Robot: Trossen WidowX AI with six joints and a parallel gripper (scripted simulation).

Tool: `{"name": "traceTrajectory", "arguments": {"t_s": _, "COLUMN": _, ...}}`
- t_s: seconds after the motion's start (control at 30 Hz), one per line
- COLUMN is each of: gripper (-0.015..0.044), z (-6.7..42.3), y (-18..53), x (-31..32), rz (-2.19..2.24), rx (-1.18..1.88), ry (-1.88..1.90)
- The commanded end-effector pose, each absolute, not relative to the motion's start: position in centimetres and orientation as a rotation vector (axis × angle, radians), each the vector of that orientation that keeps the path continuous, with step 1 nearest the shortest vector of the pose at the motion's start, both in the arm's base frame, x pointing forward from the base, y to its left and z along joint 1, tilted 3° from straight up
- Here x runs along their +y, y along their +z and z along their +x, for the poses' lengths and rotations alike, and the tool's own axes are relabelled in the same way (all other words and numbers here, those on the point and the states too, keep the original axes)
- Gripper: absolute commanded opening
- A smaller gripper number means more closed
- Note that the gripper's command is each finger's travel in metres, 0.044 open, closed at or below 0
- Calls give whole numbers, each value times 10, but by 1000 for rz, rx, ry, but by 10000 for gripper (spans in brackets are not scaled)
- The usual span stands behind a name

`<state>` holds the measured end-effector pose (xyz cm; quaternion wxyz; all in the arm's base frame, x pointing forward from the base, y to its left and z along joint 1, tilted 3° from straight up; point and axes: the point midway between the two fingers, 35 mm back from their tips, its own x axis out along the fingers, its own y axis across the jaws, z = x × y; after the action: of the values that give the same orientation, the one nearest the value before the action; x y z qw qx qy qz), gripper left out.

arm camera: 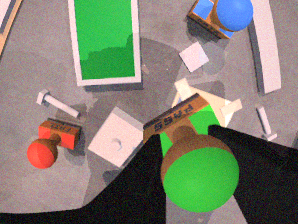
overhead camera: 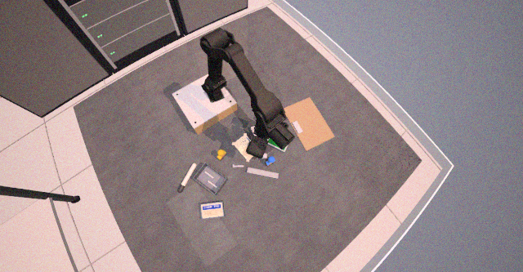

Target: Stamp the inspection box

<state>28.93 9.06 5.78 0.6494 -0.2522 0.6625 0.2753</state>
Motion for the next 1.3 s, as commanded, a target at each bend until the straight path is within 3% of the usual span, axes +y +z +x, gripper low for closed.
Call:
{"name": "traceTrajectory", "arguments": {"t_s": 0.0, "gripper": 0, "z": 285, "y": 59, "x": 77, "rz": -657, "rx": 1471, "ry": 702}}
{"name": "traceTrajectory", "arguments": {"t_s": 0.53, "gripper": 0, "z": 262, "y": 55, "x": 32, "rz": -953, "rx": 1346, "ry": 996}}
{"name": "traceTrajectory", "arguments": {"t_s": 1.27, "gripper": 0, "z": 263, "y": 41, "x": 32, "rz": -955, "rx": 1343, "ry": 1001}}
